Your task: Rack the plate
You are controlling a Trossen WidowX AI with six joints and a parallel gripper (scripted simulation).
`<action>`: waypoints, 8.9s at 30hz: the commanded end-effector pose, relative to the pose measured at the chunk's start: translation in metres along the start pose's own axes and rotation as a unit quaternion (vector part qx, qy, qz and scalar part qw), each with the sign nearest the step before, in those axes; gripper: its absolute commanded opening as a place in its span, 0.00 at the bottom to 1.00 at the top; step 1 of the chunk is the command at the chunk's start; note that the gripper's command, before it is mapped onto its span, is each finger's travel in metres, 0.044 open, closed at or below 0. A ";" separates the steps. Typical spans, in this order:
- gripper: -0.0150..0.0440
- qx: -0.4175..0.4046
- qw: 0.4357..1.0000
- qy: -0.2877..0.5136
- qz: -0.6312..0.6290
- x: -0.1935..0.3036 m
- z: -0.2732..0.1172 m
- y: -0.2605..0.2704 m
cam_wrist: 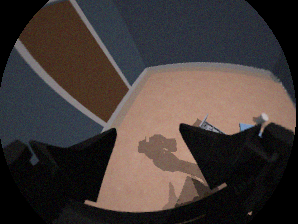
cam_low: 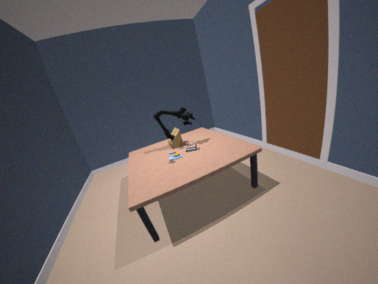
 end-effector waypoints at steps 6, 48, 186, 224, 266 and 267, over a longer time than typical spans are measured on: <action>0.93 0.034 0.999 0.027 0.024 -0.015 0.009 -0.030; 0.93 0.263 0.861 0.408 0.151 0.063 0.018 -0.401; 0.25 0.220 0.828 0.432 0.282 0.039 0.010 -0.265; 0.25 -0.196 0.898 0.370 0.137 0.104 0.057 -0.282; 0.25 -0.269 0.946 -0.068 -0.168 0.142 0.064 -0.316; 0.25 -0.264 0.945 -0.078 -0.177 0.143 0.064 -0.317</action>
Point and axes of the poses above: the point midway between the two fingers, 35 mm back from their tips, its own z axis out along the fingers, its own y axis across the jaws, x = y × z, the point moved 3 cm from there along -z, back along the fingers, and after that the axes turned 4 degrees about -z, right-handed, at the moved point
